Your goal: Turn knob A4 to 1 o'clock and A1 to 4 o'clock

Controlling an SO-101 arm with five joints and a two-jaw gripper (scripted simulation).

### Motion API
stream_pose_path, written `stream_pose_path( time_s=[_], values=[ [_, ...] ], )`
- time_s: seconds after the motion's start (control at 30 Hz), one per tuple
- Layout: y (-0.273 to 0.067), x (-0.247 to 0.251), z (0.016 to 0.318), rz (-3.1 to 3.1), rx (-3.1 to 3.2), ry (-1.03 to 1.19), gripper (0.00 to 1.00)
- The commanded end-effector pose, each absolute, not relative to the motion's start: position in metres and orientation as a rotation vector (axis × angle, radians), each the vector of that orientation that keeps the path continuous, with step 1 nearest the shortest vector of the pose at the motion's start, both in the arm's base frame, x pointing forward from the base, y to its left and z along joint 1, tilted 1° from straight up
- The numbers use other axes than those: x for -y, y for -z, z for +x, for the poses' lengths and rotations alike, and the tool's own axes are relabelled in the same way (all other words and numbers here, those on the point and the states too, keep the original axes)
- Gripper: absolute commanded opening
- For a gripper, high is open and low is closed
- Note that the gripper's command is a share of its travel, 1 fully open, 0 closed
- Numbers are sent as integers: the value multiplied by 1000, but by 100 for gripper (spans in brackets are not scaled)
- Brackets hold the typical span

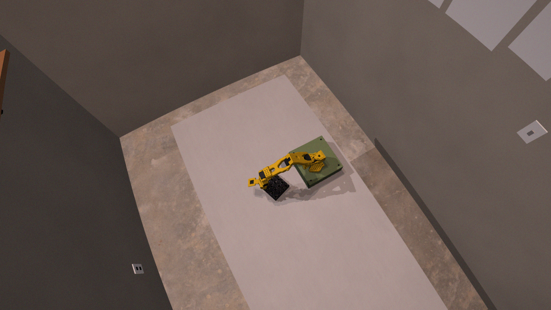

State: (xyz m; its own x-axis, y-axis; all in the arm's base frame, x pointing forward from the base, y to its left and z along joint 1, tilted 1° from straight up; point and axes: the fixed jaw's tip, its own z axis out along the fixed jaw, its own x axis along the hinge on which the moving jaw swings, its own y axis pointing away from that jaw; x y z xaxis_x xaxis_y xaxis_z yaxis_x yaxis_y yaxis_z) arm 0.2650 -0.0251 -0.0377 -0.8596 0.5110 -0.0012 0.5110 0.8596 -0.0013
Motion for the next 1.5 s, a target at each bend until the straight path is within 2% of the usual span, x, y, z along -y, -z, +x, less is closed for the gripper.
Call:
stream_pose_path(
  time_s=[0.0,1.47],
  values=[
    [39,26,262,840,-3041,3,1],
    [39,25,258,-141,-3152,-4,1]
  ],
)
